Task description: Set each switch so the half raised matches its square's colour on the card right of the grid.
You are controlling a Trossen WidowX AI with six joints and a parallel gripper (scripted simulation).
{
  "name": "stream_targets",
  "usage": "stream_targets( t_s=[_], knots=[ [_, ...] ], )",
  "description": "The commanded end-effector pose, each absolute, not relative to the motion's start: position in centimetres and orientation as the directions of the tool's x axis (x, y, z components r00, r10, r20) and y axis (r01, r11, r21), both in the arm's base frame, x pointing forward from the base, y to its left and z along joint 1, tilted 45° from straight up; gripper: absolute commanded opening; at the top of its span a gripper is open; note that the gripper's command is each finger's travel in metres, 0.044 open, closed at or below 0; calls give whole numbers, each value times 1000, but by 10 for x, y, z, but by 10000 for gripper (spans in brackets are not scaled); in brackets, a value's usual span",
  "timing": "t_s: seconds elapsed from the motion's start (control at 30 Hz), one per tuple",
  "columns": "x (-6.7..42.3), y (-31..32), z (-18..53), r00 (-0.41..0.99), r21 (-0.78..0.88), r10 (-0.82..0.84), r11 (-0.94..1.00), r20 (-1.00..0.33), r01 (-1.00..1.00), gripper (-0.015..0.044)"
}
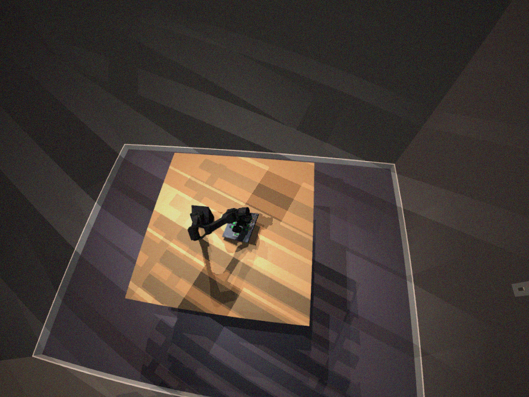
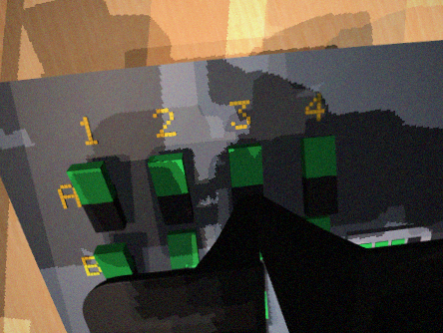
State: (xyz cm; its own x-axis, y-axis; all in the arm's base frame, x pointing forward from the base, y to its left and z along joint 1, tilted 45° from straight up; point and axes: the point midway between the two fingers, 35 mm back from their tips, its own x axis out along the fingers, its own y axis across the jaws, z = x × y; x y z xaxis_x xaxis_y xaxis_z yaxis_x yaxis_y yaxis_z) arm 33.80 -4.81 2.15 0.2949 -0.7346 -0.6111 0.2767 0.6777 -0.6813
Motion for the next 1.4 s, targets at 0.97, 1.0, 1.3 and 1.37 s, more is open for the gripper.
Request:
stream_targets(
  t_s=[0.97,1.0,1.3,1.37],
  knots=[
    [319,44,8,269,-677,-730,683,-628,274,0],
    [320,42,7,267,-677,-730,683,-629,274,0],
    [330,18,-13,246,-678,-731,682,-636,274,0],
    [330,18,-13,246,-678,-731,682,-636,274,0]
  ],
)
